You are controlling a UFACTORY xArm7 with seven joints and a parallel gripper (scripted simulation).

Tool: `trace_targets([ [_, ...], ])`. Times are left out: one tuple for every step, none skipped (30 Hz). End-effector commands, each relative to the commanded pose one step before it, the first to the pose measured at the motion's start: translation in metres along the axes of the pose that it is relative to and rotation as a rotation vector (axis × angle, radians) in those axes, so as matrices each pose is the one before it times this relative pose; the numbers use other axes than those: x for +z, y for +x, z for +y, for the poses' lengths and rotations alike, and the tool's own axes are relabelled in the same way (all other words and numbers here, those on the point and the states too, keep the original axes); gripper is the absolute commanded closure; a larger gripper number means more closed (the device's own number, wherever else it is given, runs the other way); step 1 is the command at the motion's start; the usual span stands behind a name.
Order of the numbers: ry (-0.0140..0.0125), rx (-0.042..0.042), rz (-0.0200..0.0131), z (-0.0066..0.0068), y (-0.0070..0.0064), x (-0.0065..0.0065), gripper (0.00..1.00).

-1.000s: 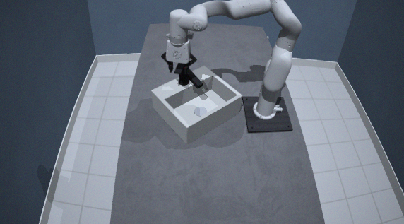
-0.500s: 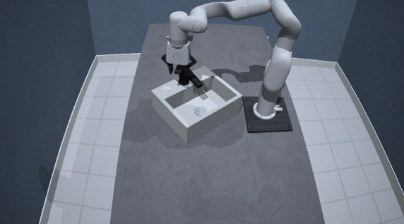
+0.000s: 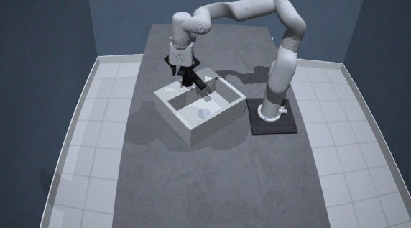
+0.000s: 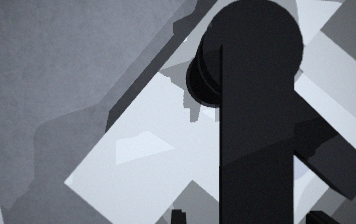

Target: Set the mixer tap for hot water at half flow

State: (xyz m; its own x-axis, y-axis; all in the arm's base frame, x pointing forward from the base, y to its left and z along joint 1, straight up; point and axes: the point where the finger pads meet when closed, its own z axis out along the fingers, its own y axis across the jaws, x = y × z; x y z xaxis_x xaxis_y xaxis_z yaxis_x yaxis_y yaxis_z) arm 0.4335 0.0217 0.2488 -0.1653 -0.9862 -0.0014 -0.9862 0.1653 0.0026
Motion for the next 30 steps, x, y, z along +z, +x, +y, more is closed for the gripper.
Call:
trace_targets([
  [0.00455,0.00000,-0.00061,-0.00103,-0.00019,-0.00178,0.30],
  [0.00000,0.00000,0.00000,0.00000,0.00000,0.00000,0.30],
  [0.00000,0.00000,0.00000,0.00000,0.00000,0.00000,0.30],
  [0.00000,0.00000,0.00000,0.00000,0.00000,0.00000,0.30],
  [0.00000,0.00000,0.00000,0.00000,0.00000,0.00000,1.00],
  [0.00000,0.00000,0.00000,0.00000,0.00000,0.00000,1.00],
  [0.00000,0.00000,0.00000,0.00000,0.00000,0.00000,1.00],
  [0.00000,0.00000,0.00000,0.00000,0.00000,0.00000,1.00],
  [0.00000,0.00000,0.00000,0.00000,0.00000,0.00000,1.00],
  [0.00000,0.00000,0.00000,0.00000,0.00000,0.00000,1.00],
  [0.00000,0.00000,0.00000,0.00000,0.00000,0.00000,1.00],
  [0.00000,0.00000,0.00000,0.00000,0.00000,0.00000,1.00],
  [0.00000,0.00000,0.00000,0.00000,0.00000,0.00000,1.00],
  [0.00000,0.00000,0.00000,0.00000,0.00000,0.00000,1.00],
  [0.00000,0.00000,0.00000,0.00000,0.00000,0.00000,1.00],
  [0.00000,0.00000,0.00000,0.00000,0.00000,0.00000,1.00],
  [0.00000,0.00000,0.00000,0.00000,0.00000,0.00000,1.00],
  [0.00000,0.00000,0.00000,0.00000,0.00000,0.00000,1.00],
  [0.00000,0.00000,0.00000,0.00000,0.00000,0.00000,1.00],
  [0.00000,0.00000,0.00000,0.00000,0.00000,0.00000,1.00],
  [0.00000,0.00000,0.00000,0.00000,0.00000,0.00000,1.00],
  [0.00000,0.00000,0.00000,0.00000,0.00000,0.00000,1.00],
  [0.00000,0.00000,0.00000,0.00000,0.00000,0.00000,1.00],
  [0.00000,0.00000,0.00000,0.00000,0.00000,0.00000,1.00],
  [0.00000,0.00000,0.00000,0.00000,0.00000,0.00000,1.00],
  [0.00000,0.00000,0.00000,0.00000,0.00000,0.00000,1.00],
  [0.00000,0.00000,0.00000,0.00000,0.00000,0.00000,1.00],
  [0.00000,0.00000,0.00000,0.00000,0.00000,0.00000,1.00],
  [0.00000,0.00000,0.00000,0.00000,0.00000,0.00000,1.00],
  [0.00000,0.00000,0.00000,0.00000,0.00000,0.00000,1.00],
])
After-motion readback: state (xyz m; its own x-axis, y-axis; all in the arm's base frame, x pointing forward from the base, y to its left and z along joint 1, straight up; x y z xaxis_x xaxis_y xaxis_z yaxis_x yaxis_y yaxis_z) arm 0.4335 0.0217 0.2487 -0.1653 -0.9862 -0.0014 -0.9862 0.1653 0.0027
